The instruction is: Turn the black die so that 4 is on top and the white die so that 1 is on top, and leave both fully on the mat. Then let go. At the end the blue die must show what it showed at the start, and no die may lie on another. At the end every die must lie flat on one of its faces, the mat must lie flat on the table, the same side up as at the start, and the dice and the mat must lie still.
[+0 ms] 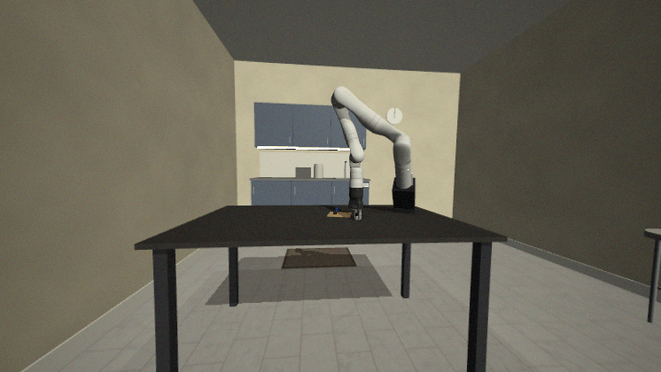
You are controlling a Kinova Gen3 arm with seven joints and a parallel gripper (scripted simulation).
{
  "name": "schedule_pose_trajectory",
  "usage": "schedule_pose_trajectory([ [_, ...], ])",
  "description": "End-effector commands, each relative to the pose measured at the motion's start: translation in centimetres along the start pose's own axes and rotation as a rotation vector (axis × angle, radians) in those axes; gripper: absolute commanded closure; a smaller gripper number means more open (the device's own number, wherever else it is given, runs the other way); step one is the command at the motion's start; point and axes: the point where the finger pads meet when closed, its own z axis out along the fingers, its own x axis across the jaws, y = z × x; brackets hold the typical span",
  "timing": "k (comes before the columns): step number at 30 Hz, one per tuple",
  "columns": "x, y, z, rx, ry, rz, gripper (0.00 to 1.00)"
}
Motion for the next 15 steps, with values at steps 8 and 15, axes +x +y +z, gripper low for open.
schedule_pose_trajectory([
  [8,-0.1,0.0,-1.4,-0.001,-0.003,0.000,0.60],
  [15,-0.1,0.0,-4.0,-0.001,-0.003,0.000,0.60],
])
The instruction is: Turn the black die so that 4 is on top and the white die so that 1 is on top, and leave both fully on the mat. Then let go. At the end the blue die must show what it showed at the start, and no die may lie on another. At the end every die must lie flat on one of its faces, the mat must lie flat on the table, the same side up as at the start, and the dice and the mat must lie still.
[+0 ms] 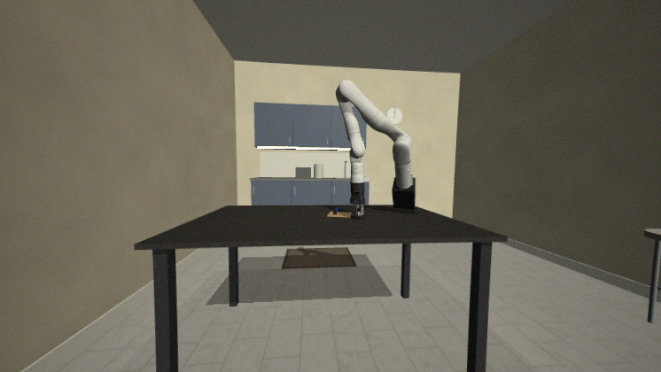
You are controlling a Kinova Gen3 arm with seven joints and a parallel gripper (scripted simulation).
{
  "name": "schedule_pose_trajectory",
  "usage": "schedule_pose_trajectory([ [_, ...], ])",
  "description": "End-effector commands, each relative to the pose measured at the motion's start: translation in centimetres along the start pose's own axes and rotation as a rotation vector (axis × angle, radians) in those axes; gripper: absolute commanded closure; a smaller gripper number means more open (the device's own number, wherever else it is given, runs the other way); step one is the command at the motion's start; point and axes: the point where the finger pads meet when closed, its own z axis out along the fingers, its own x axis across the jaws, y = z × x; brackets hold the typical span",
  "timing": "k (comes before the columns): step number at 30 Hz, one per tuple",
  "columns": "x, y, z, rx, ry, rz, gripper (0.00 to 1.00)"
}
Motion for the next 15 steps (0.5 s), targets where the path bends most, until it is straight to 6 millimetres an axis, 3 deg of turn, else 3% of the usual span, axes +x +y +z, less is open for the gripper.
schedule_pose_trajectory([
  [1,-1.2,0.1,-1.7,-0.008,-0.029,0.011,0.60],
  [15,-1.1,0.0,-5.8,-0.008,-0.029,0.011,0.60],
])
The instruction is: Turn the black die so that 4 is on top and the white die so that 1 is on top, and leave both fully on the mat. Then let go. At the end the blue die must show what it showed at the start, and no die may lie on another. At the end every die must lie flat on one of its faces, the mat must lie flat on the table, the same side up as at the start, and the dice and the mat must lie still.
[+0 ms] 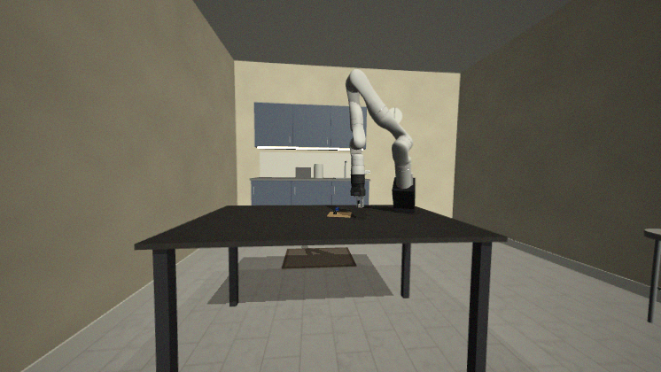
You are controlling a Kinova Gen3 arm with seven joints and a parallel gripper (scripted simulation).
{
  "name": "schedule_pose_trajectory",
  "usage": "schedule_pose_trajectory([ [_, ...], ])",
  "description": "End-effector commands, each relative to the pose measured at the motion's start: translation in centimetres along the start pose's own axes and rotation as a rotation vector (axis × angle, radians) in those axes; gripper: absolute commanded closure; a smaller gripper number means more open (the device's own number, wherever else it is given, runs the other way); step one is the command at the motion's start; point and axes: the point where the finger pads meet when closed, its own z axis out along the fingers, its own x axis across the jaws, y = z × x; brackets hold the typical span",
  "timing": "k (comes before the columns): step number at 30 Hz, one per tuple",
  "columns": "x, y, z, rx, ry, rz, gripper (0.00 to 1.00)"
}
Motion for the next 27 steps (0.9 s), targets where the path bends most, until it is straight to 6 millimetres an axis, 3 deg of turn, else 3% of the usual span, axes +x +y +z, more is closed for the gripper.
schedule_pose_trajectory([
  [1,-1.4,-0.1,-1.5,-0.008,-0.031,0.023,0.60],
  [12,-1.4,-0.2,-2.7,-0.008,-0.031,0.023,0.60],
  [27,-1.4,-0.1,-2.7,-0.008,-0.031,0.016,0.60],
])
